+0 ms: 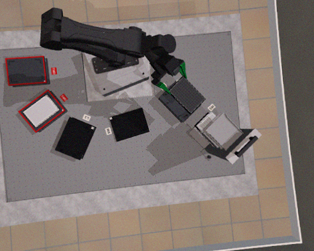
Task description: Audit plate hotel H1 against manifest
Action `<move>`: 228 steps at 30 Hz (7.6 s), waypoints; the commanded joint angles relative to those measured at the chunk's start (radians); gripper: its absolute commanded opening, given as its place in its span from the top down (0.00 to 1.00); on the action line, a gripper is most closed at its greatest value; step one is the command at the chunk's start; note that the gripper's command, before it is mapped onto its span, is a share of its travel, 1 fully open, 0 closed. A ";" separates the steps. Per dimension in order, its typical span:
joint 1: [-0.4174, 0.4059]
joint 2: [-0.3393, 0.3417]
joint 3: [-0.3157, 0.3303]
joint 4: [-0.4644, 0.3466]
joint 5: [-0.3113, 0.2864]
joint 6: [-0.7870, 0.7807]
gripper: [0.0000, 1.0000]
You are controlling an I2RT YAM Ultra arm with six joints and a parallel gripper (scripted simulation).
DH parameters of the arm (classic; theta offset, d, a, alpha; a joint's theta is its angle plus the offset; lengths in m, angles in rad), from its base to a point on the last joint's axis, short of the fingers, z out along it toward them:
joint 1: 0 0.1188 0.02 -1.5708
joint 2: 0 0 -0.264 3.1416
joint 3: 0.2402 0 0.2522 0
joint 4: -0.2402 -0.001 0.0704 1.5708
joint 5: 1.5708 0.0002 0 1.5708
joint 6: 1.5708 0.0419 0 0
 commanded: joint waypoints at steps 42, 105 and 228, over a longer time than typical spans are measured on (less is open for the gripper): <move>0.012 0.004 0.169 -0.137 0.020 0.009 0.14; -0.098 0.104 0.249 -0.076 -0.071 -0.065 0.14; -0.306 0.418 0.388 0.154 -0.250 -0.184 0.14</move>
